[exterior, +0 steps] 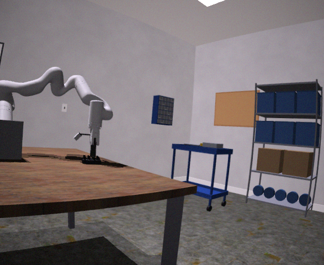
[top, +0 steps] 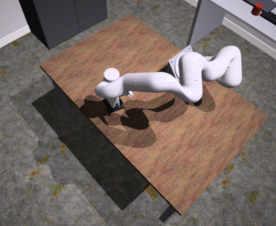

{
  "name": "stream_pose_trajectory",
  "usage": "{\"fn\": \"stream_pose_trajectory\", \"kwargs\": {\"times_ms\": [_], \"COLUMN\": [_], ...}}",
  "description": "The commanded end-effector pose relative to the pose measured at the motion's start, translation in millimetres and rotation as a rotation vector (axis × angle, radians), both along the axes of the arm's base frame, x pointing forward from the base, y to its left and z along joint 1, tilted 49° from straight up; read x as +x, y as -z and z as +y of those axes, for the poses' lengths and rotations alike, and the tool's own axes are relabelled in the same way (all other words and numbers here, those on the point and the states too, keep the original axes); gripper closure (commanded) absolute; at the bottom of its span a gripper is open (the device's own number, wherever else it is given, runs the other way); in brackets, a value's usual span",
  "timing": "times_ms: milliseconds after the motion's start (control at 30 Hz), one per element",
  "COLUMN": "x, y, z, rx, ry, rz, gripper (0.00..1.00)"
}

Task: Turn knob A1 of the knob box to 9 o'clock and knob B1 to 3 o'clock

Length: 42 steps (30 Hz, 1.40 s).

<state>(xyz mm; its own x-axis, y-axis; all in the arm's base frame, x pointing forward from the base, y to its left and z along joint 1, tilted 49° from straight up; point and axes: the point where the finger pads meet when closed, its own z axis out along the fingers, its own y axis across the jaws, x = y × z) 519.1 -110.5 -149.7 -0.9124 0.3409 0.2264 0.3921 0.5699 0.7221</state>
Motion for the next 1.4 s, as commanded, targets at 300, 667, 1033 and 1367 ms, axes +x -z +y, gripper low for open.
{"fn": "stream_pose_trajectory", "kwargs": {"times_ms": [300,667,1033,1367], "x": [0.7,0.7,0.7,0.7], "y": [-0.5,-0.5,-0.5,-0.5], "z": [-1.0,-1.0,-1.0,-1.0], "rx": [-0.001,-0.001,-0.001,0.002], "ry": [0.001,0.001,0.002,0.017], "rz": [-0.001,-0.001,0.0,0.017], "gripper": [0.92,0.92,0.92,0.92]}}
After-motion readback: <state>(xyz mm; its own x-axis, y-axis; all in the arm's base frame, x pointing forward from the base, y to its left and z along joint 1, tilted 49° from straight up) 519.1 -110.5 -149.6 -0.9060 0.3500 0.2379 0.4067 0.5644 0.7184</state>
